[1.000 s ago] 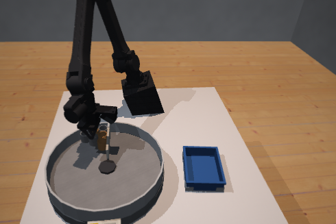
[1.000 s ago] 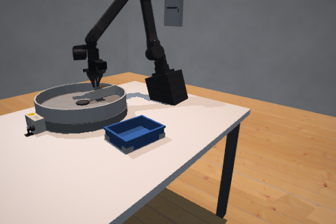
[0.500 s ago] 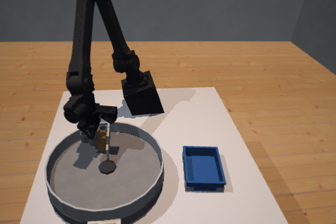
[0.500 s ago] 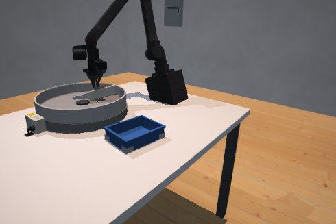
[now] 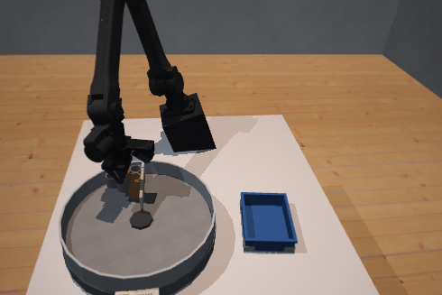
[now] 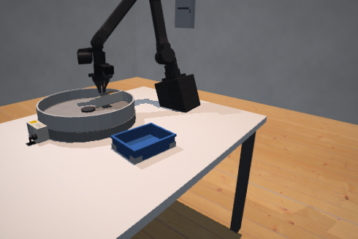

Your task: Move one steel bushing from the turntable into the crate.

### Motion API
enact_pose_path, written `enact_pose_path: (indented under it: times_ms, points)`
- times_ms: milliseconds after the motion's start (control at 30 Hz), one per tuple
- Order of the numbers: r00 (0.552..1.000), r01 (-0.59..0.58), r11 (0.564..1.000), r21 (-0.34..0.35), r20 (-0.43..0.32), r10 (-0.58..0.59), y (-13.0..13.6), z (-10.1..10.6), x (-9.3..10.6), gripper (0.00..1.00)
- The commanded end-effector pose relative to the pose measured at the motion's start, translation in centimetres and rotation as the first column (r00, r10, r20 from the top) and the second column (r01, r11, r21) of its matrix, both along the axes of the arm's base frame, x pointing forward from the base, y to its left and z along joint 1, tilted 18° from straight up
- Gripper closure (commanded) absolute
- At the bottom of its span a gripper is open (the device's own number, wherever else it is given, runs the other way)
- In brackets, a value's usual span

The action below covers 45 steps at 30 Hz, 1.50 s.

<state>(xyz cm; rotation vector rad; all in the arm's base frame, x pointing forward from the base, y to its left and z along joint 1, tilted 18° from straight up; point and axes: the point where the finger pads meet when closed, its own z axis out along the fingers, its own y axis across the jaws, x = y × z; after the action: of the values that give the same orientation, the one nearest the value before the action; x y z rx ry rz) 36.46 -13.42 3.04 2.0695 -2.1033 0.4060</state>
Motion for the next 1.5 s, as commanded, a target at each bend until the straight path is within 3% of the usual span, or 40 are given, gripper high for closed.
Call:
enact_pose_path:
  times_ms: [0, 1467]
  points:
    - [0.999, -0.002, 1.000, -0.009, 0.042, 0.002, -0.72, 1.02, 1.12, 0.81]
    - [0.999, 0.000, 1.000, -0.008, 0.038, 0.000, -0.80, 0.83, 0.90, 0.81]
